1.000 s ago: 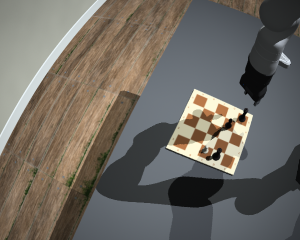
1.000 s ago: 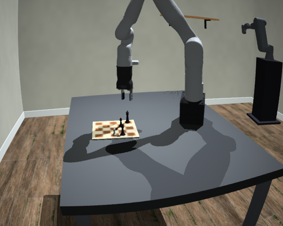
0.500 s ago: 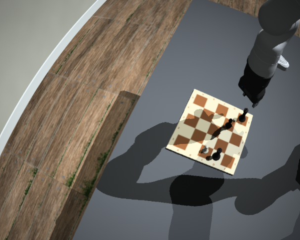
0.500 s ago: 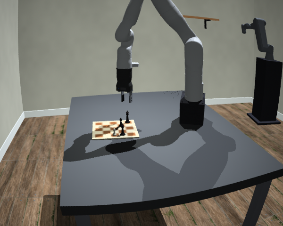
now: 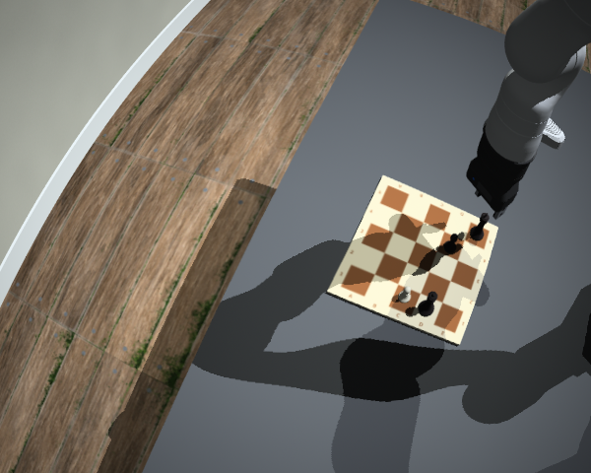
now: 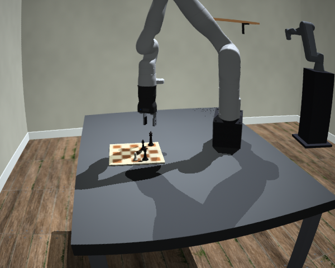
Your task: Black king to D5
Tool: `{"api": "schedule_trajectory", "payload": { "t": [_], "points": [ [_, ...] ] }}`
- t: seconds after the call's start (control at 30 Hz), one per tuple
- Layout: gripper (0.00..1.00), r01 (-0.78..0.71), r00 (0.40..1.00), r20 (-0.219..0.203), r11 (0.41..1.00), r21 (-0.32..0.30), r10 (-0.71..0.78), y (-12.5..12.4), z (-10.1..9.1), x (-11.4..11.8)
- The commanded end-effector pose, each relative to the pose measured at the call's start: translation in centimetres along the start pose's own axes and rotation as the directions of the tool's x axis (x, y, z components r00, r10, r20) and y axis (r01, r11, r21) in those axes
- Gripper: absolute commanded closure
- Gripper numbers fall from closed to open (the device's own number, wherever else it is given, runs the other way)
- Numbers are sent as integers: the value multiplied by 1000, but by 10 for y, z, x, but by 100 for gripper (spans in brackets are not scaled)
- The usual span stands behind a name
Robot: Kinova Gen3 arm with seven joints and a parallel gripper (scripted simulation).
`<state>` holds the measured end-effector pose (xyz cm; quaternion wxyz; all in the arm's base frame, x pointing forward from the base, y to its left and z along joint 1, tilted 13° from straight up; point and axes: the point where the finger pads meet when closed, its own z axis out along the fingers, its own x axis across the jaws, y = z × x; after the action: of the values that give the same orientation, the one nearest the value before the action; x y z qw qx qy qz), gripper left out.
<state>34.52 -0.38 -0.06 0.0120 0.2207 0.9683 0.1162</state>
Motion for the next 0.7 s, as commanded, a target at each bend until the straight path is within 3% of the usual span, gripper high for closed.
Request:
{"api": "schedule_trajectory", "payload": {
  "t": [0.0, 0.67],
  "points": [
    [21, -3, 1000, -8, 1000, 2, 3, -1, 6, 2],
    [21, -3, 1000, -8, 1000, 2, 3, -2, 20, 2]
  ]
}}
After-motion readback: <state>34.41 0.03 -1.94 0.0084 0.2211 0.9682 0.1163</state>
